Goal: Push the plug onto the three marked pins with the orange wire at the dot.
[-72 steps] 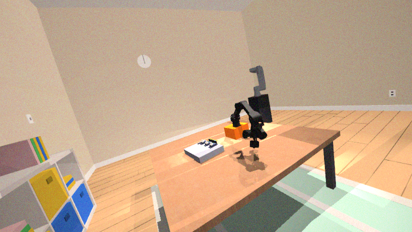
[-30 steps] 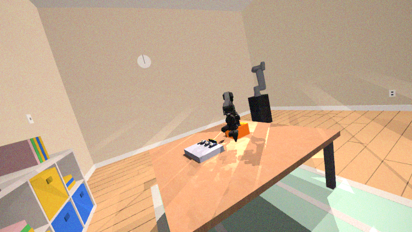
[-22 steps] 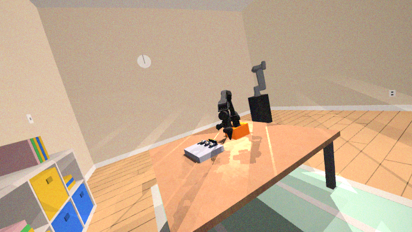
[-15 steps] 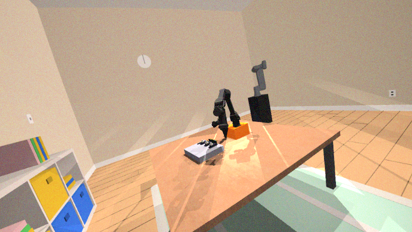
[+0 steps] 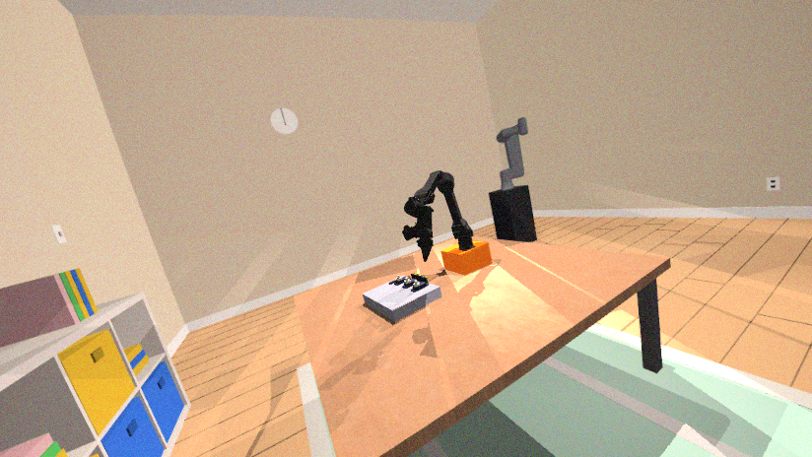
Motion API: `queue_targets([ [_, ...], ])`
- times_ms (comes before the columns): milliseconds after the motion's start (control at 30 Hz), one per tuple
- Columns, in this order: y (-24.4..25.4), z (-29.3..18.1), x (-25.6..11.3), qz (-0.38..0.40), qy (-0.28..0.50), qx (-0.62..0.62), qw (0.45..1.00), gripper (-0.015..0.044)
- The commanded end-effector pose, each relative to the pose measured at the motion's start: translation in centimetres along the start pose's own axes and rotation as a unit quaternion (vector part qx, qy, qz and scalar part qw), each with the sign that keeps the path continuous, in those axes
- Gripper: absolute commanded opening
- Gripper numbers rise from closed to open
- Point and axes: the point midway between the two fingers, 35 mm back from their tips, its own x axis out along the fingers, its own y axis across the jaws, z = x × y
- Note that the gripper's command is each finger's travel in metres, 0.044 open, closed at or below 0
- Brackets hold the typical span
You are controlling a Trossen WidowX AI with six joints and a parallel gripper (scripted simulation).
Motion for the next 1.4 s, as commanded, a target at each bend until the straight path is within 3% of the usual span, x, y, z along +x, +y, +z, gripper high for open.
queue_targets([
  [0,-0.5,1.5,-1.1,0.024,-0.022,-0.017,0.999,0.0115],
  [733,-4.0,9.5,-8.5,0.108,-0.199,-0.115,0.967,0.0115],
  [1367,-8.6,13.6,-15.9,0.106,-0.378,-0.202,0.898,0.0115],
])
